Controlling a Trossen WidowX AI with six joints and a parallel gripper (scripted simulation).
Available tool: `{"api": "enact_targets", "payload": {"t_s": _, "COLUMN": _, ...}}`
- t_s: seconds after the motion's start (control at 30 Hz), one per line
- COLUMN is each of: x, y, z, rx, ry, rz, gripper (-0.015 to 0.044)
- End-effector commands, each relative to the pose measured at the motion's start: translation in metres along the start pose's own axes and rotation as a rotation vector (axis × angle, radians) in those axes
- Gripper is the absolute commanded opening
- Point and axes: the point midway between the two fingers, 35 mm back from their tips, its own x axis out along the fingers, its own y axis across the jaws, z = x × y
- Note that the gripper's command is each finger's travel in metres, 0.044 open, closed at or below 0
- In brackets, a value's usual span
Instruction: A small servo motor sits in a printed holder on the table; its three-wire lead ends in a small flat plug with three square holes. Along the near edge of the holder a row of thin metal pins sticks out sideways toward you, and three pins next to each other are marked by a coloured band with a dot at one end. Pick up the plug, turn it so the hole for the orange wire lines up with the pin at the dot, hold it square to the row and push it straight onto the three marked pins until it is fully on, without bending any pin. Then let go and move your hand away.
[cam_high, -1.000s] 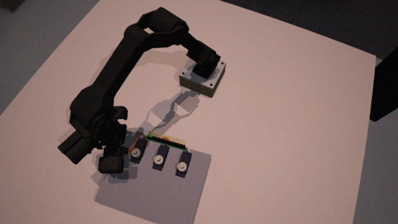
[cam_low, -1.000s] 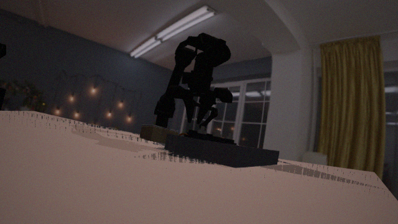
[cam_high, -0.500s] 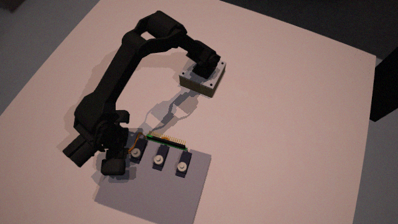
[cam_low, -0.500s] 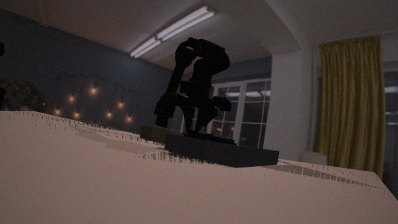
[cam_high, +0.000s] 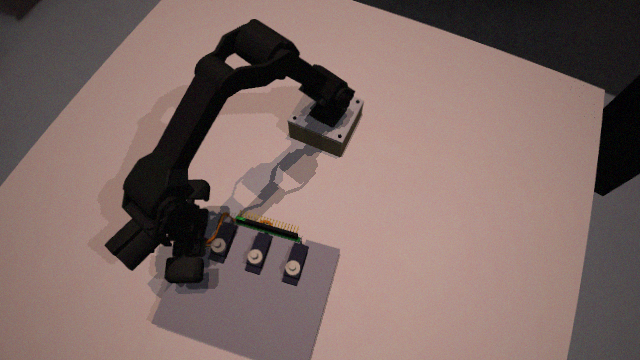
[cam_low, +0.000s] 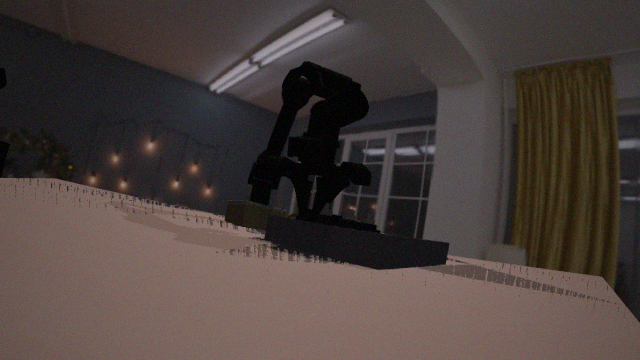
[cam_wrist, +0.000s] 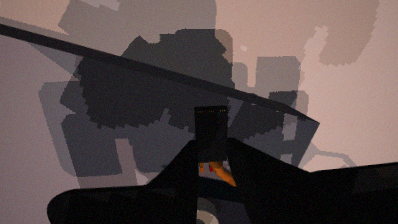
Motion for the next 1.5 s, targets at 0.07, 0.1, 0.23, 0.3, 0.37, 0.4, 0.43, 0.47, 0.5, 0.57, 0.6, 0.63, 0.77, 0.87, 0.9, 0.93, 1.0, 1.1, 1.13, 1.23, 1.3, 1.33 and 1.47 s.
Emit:
{"api": "enact_targets", "payload": {"t_s": 0.07, "x": -0.002, "y": 0.001, "z": 0.000, "rx": 0.004, "ry": 0.002, "rz": 0.002, "gripper": 0.0000}}
{"api": "enact_targets", "payload": {"t_s": 0.1, "x": -0.005, "y": 0.001, "z": 0.000, "rx": 0.004, "ry": 0.002, "rz": 0.002, "gripper": 0.0000}}
{"api": "enact_targets", "payload": {"t_s": 0.23, "x": -0.026, "y": 0.001, "z": 0.001, "rx": 0.004, "ry": 0.002, "rz": 0.002, "gripper": 0.0000}}
{"api": "enact_targets", "payload": {"t_s": 0.3, "x": -0.040, "y": 0.001, "z": 0.001, "rx": 0.004, "ry": 0.002, "rz": 0.002, "gripper": 0.0000}}
{"api": "enact_targets", "payload": {"t_s": 0.37, "x": -0.053, "y": 0.001, "z": 0.000, "rx": 0.004, "ry": 0.002, "rz": 0.002, "gripper": 0.0000}}
{"api": "enact_targets", "payload": {"t_s": 0.4, "x": -0.056, "y": 0.001, "z": 0.000, "rx": 0.004, "ry": 0.002, "rz": 0.002, "gripper": 0.0000}}
{"api": "enact_targets", "payload": {"t_s": 0.43, "x": -0.057, "y": 0.000, "z": 0.000, "rx": 0.004, "ry": 0.002, "rz": 0.002, "gripper": 0.0000}}
{"api": "enact_targets", "payload": {"t_s": 0.47, "x": -0.057, "y": 0.000, "z": 0.000, "rx": 0.004, "ry": 0.002, "rz": 0.002, "gripper": 0.0000}}
{"api": "enact_targets", "payload": {"t_s": 0.5, "x": -0.057, "y": 0.000, "z": 0.000, "rx": -0.001, "ry": 0.002, "rz": 0.002, "gripper": 0.0000}}
{"api": "enact_targets", "payload": {"t_s": 0.57, "x": -0.058, "y": -0.002, "z": -0.002, "rx": -0.025, "ry": 0.002, "rz": 0.002, "gripper": 0.0000}}
{"api": "enact_targets", "payload": {"t_s": 0.6, "x": -0.059, "y": -0.004, "z": -0.004, "rx": -0.044, "ry": 0.002, "rz": 0.002, "gripper": 0.0000}}
{"api": "enact_targets", "payload": {"t_s": 0.63, "x": -0.059, "y": -0.006, "z": -0.005, "rx": -0.067, "ry": 0.002, "rz": 0.002, "gripper": 0.0000}}
{"api": "enact_targets", "payload": {"t_s": 0.77, "x": -0.062, "y": -0.016, "z": -0.014, "rx": -0.178, "ry": 0.003, "rz": 0.001, "gripper": 0.0000}}
{"api": "enact_targets", "payload": {"t_s": 0.87, "x": -0.064, "y": -0.023, "z": -0.021, "rx": -0.264, "ry": 0.004, "rz": 0.000, "gripper": 0.0000}}
{"api": "enact_targets", "payload": {"t_s": 0.9, "x": -0.065, "y": -0.026, "z": -0.023, "rx": -0.293, "ry": 0.004, "rz": 0.000, "gripper": 0.0000}}
{"api": "enact_targets", "payload": {"t_s": 0.93, "x": -0.065, "y": -0.029, "z": -0.026, "rx": -0.321, "ry": 0.004, "rz": 0.000, "gripper": 0.0000}}
{"api": "enact_targets", "payload": {"t_s": 1.0, "x": -0.066, "y": -0.034, "z": -0.030, "rx": -0.378, "ry": 0.005, "rz": 0.000, "gripper": 0.0000}}
{"api": "enact_targets", "payload": {"t_s": 1.1, "x": -0.067, "y": -0.042, "z": -0.037, "rx": -0.464, "ry": 0.006, "rz": -0.001, "gripper": 0.0000}}
{"api": "enact_targets", "payload": {"t_s": 1.13, "x": -0.067, "y": -0.045, "z": -0.040, "rx": -0.492, "ry": 0.006, "rz": -0.001, "gripper": 0.0000}}
{"api": "enact_targets", "payload": {"t_s": 1.23, "x": -0.067, "y": -0.053, "z": -0.047, "rx": -0.578, "ry": 0.007, "rz": -0.001, "gripper": 0.0000}}
{"api": "enact_targets", "payload": {"t_s": 1.3, "x": -0.067, "y": -0.059, "z": -0.052, "rx": -0.635, "ry": 0.008, "rz": -0.001, "gripper": 0.0000}}
{"api": "enact_targets", "payload": {"t_s": 1.33, "x": -0.067, "y": -0.061, "z": -0.055, "rx": -0.664, "ry": 0.008, "rz": -0.001, "gripper": 0.0000}}
{"api": "enact_targets", "payload": {"t_s": 1.47, "x": -0.066, "y": -0.073, "z": -0.065, "rx": -0.778, "ry": 0.010, "rz": -0.002, "gripper": 0.0000}}
